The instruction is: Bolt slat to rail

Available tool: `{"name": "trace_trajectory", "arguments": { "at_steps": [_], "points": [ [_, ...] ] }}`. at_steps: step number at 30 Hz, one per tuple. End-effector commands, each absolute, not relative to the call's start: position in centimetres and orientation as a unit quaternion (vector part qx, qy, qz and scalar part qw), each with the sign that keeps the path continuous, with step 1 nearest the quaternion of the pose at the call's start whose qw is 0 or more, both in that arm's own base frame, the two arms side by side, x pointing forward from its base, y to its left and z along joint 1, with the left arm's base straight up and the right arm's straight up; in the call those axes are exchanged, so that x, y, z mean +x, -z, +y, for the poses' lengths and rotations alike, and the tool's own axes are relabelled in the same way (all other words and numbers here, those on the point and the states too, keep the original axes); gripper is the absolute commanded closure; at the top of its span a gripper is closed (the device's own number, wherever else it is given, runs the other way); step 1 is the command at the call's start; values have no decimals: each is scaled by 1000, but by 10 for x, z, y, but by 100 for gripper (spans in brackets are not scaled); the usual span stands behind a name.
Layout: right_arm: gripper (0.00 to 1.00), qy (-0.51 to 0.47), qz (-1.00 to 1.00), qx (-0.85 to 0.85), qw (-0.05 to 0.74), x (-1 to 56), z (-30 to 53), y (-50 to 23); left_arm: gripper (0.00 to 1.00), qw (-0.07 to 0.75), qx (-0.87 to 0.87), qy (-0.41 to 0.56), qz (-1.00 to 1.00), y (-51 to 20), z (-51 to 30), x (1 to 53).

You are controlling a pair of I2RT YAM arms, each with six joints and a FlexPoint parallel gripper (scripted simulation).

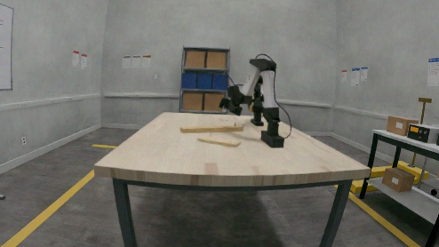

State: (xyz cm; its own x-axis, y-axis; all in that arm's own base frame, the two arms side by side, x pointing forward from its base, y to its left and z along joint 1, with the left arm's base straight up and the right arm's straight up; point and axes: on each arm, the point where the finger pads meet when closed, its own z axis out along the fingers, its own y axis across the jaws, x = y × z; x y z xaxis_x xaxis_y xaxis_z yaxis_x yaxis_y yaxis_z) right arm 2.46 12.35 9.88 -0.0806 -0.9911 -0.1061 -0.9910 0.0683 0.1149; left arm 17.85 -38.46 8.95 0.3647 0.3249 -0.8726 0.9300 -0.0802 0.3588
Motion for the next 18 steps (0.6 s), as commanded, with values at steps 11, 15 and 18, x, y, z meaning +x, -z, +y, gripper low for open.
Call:
{"name": "trace_trajectory", "arguments": {
  "at_steps": [11,15,18],
  "points": [
    [0,81,-730,678,-5,25,125,-101,0,496,664,311,466,-96,-387,180],
    [0,81,-730,678,-5,25,125,-101,0,496,664,311,466,-96,-387,180],
    [0,84,-732,676,-12,27,129,-102,0,498,661,309,468,-99,-387,183]
  ]
}}
